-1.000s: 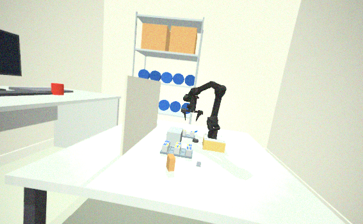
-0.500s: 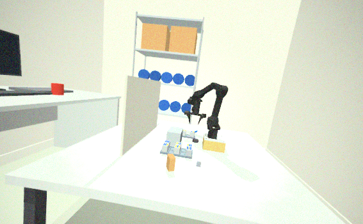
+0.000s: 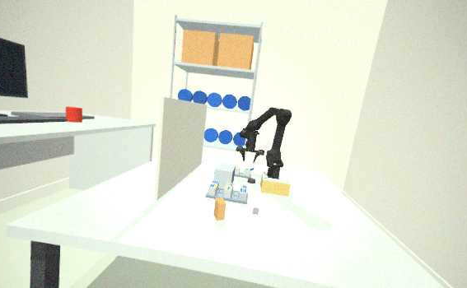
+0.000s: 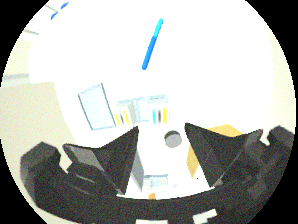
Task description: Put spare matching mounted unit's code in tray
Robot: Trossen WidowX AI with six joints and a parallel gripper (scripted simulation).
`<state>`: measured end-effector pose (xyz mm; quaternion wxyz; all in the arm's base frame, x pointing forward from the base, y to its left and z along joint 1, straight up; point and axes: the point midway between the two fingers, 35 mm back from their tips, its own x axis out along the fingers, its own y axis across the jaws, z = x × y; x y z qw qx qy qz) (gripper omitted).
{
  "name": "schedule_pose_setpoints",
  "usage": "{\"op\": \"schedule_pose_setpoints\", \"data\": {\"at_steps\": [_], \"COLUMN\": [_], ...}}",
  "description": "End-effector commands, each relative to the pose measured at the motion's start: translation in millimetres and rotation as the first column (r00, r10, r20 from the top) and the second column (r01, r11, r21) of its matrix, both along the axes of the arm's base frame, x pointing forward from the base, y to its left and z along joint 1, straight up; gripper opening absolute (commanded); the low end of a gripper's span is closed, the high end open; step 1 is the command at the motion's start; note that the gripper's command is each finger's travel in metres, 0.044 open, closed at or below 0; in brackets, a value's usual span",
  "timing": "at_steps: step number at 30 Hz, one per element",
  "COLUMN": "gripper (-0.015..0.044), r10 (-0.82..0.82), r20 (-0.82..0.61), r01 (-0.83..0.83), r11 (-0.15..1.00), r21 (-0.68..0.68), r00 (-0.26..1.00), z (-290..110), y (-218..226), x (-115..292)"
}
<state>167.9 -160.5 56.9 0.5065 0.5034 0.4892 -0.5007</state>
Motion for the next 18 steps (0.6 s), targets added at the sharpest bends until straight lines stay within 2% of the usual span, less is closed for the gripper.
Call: {"op": "schedule_pose_setpoints", "data": {"at_steps": [1,18], "gripper": [0.03,0.03], "r10": [-0.002,-0.002], "r20": [-0.007,-0.007], "r01": [0.002,0.002], "r11": [1.0,1.0], "r21": [0.003,0.003], "r00": [1.0,1.0], "z": [-6.8,-35.0], "y": [0.6,-1.1], "x": [-0.5,2.0]}}
